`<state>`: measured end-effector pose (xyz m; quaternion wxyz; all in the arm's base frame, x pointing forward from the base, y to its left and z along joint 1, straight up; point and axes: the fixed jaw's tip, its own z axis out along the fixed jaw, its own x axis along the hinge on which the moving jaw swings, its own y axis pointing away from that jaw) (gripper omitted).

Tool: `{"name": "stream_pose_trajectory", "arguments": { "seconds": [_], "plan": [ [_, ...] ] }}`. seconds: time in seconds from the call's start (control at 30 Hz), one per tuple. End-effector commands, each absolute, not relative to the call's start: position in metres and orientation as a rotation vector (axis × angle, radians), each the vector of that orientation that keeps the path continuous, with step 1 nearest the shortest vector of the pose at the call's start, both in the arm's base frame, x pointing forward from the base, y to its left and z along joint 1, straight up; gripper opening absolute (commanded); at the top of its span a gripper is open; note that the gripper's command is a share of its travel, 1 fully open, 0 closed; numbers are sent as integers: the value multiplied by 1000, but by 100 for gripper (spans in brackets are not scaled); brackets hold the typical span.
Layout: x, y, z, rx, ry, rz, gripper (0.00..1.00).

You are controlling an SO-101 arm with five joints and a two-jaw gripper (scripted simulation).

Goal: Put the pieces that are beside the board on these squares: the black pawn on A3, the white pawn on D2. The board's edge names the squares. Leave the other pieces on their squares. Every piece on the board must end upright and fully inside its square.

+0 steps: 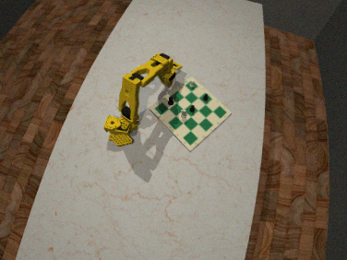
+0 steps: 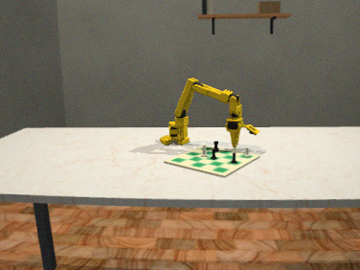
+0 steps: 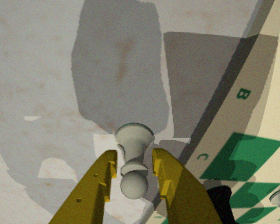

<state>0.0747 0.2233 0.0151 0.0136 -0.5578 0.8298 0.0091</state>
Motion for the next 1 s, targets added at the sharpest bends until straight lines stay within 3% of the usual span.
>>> {"name": "stream_pose_trajectory", "arguments": {
  "seconds": [0.0, 0.53, 0.97],
  "plan": [
    [75, 221, 12, -1737, 2590, 25, 9],
    [76, 221, 12, -1737, 2590, 25, 9],
    [76, 221, 12, -1737, 2590, 25, 2]
  ]
}}
